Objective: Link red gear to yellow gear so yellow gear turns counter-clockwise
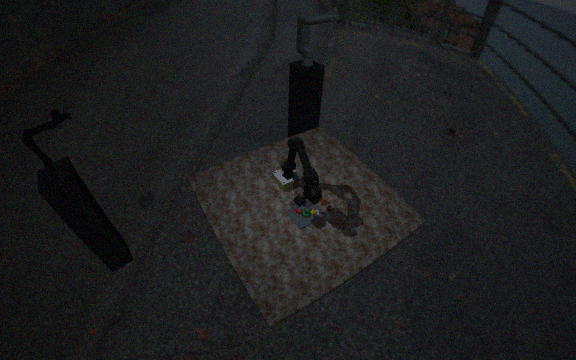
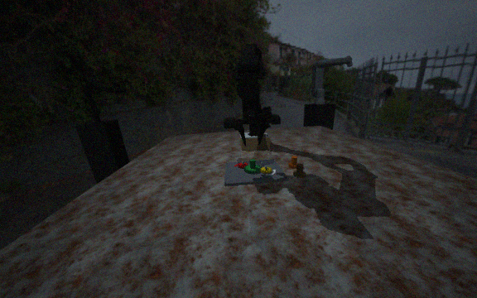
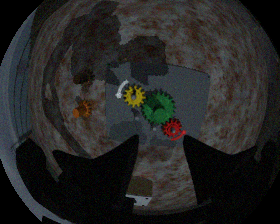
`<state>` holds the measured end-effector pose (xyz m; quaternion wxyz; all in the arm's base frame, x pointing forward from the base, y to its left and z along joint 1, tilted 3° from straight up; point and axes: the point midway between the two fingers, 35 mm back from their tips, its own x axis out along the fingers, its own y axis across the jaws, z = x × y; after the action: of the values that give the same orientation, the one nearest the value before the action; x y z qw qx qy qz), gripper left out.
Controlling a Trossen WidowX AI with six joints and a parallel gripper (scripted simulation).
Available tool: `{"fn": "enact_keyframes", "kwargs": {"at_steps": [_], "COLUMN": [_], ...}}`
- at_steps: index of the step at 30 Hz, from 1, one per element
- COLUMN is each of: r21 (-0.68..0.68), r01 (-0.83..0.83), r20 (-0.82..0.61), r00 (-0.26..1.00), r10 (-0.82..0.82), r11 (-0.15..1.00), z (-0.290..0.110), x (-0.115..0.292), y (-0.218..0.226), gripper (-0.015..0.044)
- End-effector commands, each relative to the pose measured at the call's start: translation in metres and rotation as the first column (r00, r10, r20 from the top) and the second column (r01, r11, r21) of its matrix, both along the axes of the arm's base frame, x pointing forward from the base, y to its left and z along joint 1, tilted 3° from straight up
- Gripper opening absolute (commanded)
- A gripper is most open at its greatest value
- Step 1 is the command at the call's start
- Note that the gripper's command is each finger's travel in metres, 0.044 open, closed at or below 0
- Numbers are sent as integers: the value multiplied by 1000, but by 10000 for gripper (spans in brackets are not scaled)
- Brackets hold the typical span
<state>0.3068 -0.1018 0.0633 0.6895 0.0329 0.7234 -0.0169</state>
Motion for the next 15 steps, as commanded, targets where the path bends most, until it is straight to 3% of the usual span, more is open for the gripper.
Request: {"fn": "enact_keyframes", "kwargs": {"at_steps": [1,6,15], "r21": [-8,-8,-8], "r01": [-1,-1,-1], "r20": [21,21,21], "r00": [1000,1000,1000], "r10": [1,1,1], "r11": [1000,1000,1000], "z": [25,25,25], "x": [2,2,2], "y": [-1,-1,-1], "gripper": [324,440,440]}}
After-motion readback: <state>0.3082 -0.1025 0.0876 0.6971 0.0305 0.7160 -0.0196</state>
